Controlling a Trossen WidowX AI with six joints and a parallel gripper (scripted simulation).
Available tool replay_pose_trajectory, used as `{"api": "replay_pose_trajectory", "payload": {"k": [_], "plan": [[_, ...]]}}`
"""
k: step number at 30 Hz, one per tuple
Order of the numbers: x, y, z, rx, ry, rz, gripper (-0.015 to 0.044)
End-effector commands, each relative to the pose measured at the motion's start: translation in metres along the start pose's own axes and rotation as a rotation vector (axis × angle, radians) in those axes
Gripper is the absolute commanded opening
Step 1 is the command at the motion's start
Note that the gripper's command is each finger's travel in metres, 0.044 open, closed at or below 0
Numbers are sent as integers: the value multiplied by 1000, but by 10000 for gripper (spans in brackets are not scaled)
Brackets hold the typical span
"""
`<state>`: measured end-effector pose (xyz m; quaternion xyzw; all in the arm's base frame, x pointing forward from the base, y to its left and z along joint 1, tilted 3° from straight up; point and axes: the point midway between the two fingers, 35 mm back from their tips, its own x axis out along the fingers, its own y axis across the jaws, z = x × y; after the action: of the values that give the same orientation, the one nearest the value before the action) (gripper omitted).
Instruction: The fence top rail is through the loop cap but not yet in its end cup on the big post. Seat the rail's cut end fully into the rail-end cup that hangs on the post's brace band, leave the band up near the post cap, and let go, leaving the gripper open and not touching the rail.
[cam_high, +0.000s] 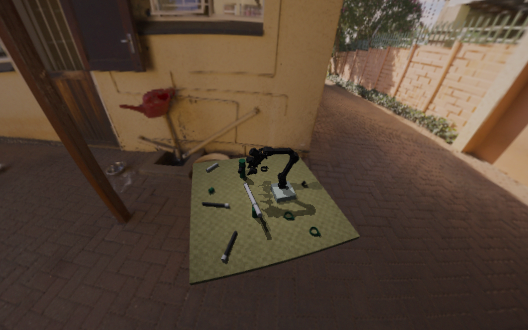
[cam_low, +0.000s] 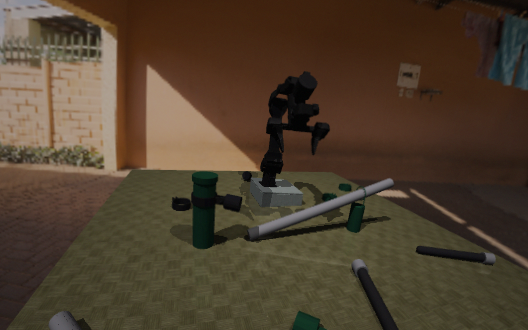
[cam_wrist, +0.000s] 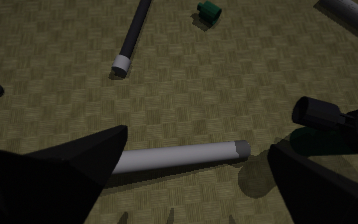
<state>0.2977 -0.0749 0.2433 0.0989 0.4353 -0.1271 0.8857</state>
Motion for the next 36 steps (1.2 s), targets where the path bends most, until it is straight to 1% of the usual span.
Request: {"api": "replay_pose_trajectory", "payload": {"k": [1,6,9,17,25,27,36], "plan": [[26,-13,-15,-66,104,38,440],[27,-14,-14,-79,104,37,440],[32,-24,-9,-190,102,31,440],[57,-84,11,-773,117,-6,440],[78,-152,20,-1360,163,-17,440],[79,-158,20,-1409,168,-16,440],[79,-158,20,-1409,168,-16,440]]}}
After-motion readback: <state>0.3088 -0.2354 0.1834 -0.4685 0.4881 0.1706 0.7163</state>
